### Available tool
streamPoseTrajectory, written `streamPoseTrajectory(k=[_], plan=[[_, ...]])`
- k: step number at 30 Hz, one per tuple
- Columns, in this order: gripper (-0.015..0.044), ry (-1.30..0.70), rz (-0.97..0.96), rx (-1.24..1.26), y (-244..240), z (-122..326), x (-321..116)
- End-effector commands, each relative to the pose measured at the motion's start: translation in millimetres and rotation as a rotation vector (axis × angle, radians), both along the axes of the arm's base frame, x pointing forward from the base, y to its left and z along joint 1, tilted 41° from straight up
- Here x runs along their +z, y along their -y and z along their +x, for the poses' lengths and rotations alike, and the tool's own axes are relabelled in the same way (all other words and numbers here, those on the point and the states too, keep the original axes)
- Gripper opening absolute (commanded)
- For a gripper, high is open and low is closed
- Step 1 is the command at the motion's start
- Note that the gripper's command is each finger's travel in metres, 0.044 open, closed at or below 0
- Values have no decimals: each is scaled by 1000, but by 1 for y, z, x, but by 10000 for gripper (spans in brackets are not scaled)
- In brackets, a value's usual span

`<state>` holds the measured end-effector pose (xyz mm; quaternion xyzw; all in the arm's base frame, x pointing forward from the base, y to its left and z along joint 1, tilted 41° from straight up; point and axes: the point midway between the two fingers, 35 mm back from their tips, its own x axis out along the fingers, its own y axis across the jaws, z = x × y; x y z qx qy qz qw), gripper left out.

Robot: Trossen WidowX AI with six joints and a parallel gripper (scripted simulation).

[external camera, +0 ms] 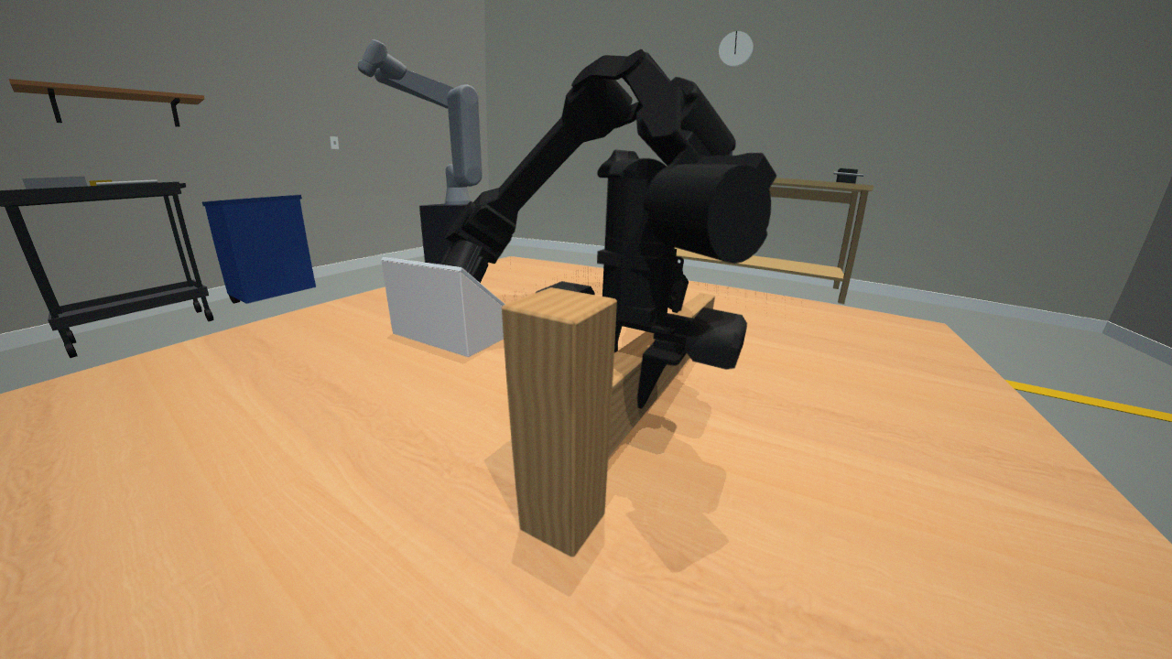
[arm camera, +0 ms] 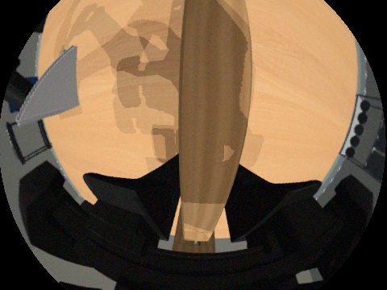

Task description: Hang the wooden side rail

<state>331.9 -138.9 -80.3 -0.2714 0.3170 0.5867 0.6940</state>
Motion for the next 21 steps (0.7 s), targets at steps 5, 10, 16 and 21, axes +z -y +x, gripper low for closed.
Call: streamPoseTrajectory(k=[5,10,16,21], plan=[[0,13,-10,-12,8,2,2],[0,13,-10,-12,9,3,2],[0,13,-10,-12,9,2,2],[0,13,-10,-12,9,2,1]])
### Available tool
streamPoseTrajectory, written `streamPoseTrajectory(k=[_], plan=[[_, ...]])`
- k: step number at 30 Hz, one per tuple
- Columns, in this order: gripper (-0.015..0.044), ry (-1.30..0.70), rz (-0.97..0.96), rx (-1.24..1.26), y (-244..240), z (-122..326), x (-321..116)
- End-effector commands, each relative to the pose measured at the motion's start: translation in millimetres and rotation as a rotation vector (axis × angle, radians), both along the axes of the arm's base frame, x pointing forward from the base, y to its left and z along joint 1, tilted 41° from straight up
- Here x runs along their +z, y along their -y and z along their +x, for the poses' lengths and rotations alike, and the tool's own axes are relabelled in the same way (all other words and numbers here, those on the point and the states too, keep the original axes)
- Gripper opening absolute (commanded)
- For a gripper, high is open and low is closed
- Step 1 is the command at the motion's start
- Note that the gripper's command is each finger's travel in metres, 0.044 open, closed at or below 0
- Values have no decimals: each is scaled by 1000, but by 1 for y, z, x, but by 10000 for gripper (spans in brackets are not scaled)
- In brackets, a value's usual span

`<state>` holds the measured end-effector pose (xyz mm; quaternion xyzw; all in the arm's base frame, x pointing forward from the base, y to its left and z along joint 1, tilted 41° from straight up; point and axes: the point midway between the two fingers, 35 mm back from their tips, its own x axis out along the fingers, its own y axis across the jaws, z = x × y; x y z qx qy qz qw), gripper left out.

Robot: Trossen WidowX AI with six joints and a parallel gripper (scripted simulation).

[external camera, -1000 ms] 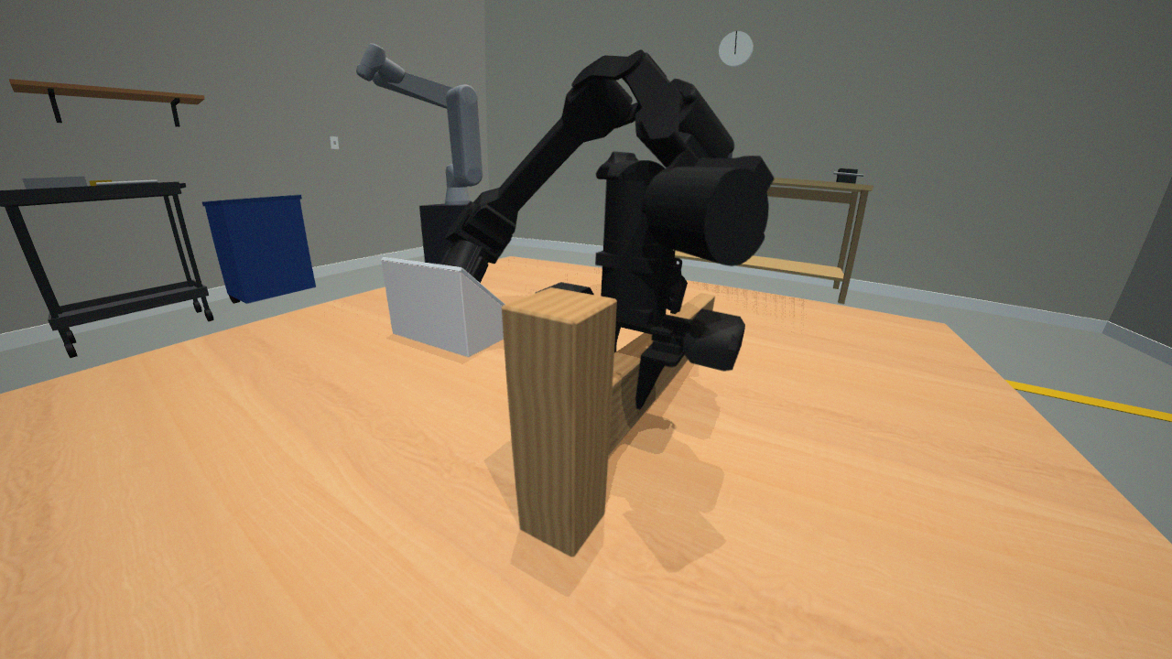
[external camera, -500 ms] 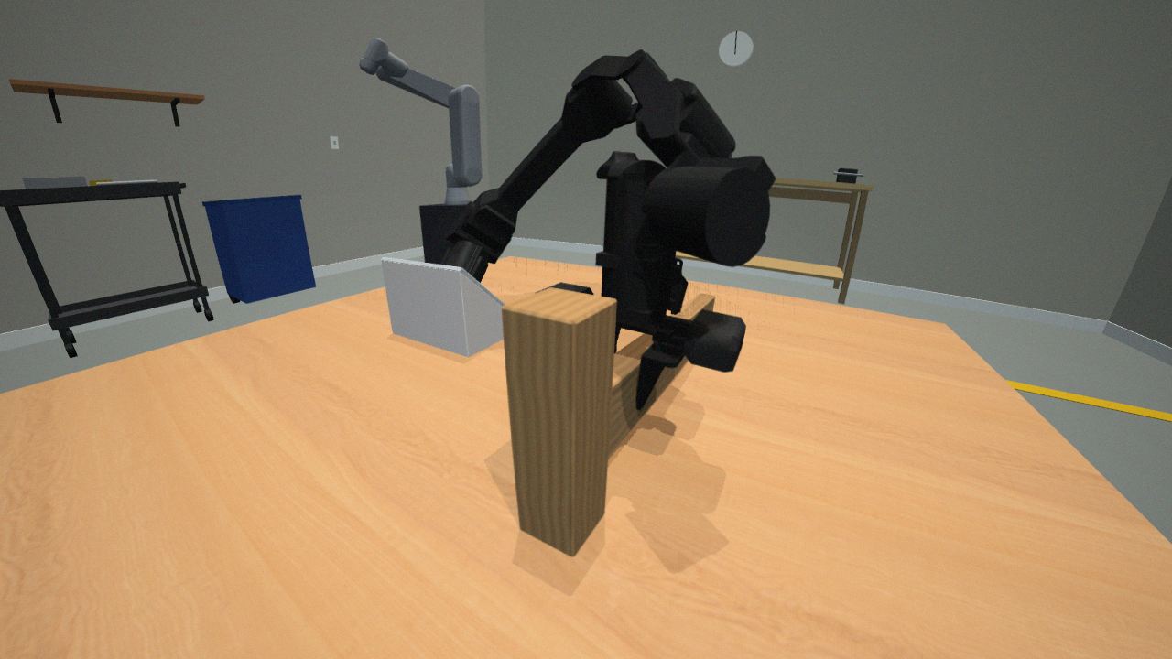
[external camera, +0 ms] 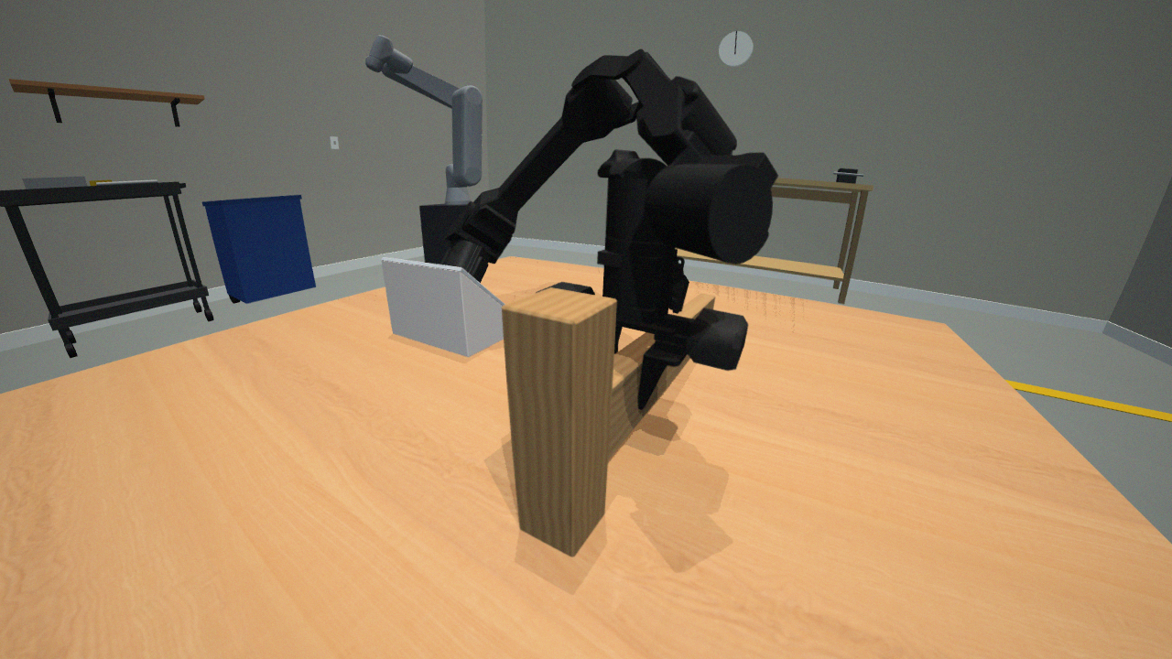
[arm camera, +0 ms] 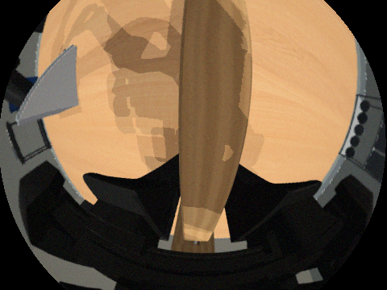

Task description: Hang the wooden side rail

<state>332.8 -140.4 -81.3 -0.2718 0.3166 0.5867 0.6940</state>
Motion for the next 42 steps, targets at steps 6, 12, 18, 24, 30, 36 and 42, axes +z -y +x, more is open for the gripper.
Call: streamPoseTrajectory(k=[6,12,18,24,30,36,42], plan=[[0,12,-10,-12,7,0,1],[0,12,-10,-12,7,-1,0],[0,12,-10,-12,7,-1,-1],[0,12,-10,-12,7,-2,-2],[0,12,-10,-12,7,-1,-3],[0,12,-10,-12,6,-1,-3],[0,12,-10,-12,5,-1,-4]])
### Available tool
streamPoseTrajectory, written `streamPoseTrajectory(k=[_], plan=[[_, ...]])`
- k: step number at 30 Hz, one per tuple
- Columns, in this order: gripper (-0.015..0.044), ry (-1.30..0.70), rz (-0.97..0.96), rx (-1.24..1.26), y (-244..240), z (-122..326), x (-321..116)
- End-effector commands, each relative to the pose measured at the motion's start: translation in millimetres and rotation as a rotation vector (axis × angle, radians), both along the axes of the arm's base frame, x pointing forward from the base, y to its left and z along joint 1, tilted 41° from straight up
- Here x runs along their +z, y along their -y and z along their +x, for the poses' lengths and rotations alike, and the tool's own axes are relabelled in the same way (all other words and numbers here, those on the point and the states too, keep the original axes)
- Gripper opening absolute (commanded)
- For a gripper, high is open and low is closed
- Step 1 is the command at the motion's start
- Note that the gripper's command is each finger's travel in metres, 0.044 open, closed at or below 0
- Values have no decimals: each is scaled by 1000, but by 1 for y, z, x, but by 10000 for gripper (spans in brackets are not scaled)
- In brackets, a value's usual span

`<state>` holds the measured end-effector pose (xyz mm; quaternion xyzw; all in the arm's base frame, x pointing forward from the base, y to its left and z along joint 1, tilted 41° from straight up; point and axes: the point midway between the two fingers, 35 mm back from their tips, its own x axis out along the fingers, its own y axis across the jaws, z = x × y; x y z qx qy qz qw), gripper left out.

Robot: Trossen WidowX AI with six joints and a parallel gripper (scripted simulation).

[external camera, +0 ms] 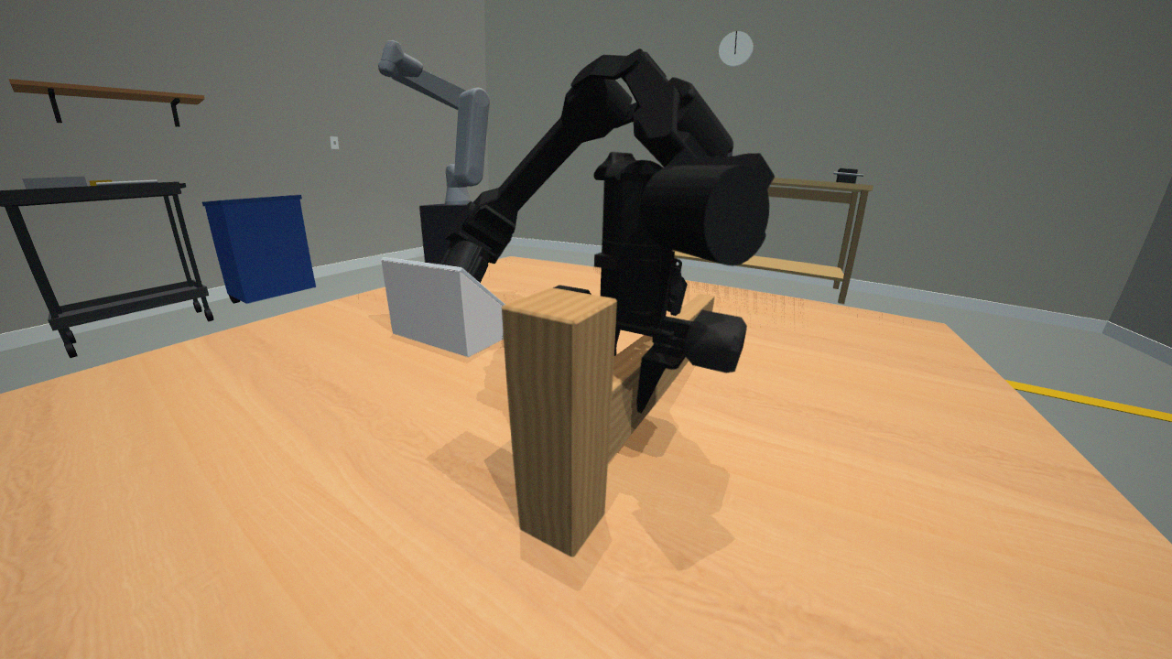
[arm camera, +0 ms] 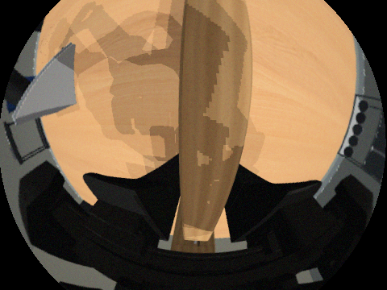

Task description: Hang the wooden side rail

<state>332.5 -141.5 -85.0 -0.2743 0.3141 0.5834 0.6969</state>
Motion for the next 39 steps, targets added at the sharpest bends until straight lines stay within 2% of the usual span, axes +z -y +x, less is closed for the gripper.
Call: streamPoseTrajectory(k=[1,39], plan=[[0,2,-9,-7,4,-1,-1],[0,2,-9,-7,0,0,-5]])
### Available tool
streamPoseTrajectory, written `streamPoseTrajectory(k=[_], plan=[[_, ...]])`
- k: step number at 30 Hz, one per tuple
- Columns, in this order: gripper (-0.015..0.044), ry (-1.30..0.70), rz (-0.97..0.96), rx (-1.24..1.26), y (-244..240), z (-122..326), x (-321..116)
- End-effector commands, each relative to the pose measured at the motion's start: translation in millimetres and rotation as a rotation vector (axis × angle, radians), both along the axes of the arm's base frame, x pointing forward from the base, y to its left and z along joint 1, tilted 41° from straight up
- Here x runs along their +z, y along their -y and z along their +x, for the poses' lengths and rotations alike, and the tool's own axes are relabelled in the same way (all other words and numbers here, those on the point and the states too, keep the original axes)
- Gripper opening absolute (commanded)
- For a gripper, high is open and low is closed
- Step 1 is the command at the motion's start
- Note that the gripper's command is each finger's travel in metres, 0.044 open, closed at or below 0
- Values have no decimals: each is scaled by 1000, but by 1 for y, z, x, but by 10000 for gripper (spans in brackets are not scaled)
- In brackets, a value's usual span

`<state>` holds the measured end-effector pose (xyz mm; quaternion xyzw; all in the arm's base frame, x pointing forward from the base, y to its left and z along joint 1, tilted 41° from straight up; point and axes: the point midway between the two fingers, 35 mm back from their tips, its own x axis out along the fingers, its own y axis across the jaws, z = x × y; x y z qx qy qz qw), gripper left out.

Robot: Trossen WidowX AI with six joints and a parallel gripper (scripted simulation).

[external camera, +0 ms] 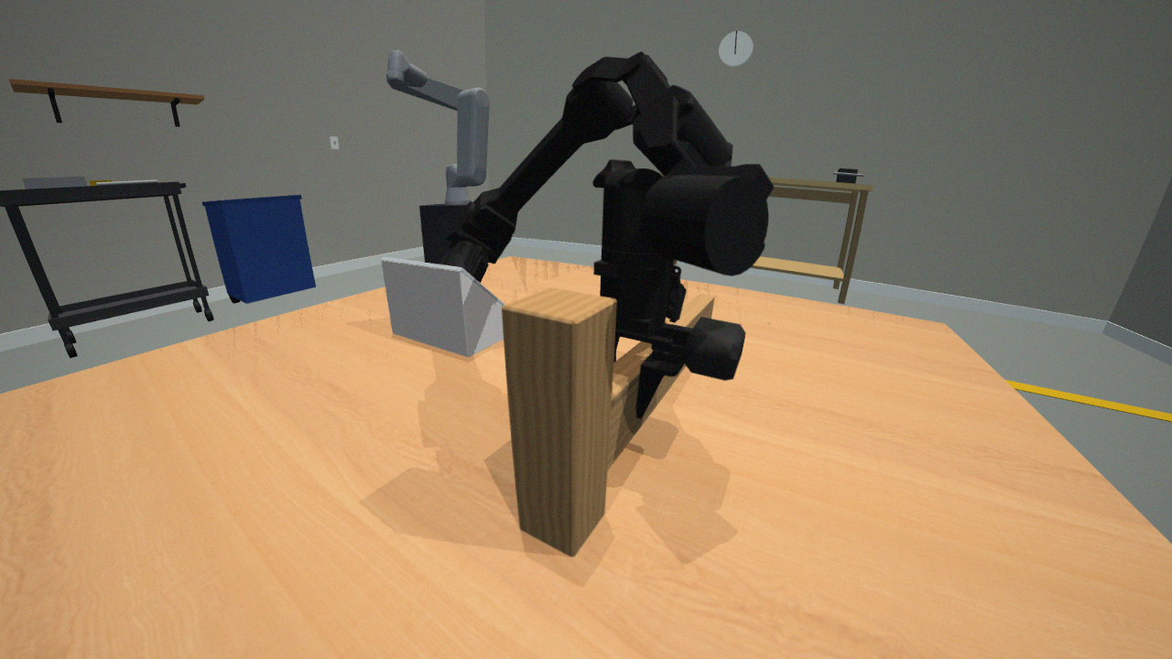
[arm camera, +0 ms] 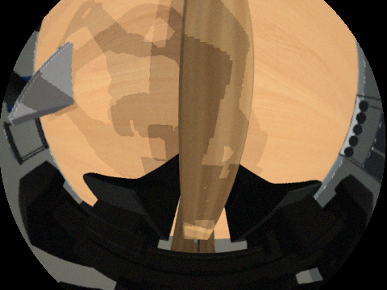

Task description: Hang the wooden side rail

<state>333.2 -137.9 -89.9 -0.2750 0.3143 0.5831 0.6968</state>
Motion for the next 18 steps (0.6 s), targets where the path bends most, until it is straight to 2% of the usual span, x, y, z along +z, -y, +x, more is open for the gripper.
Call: streamPoseTrajectory(k=[1,18], plan=[[0,1,-7,-7,4,-1,-1],[0,1,-7,-7,2,0,-3]])
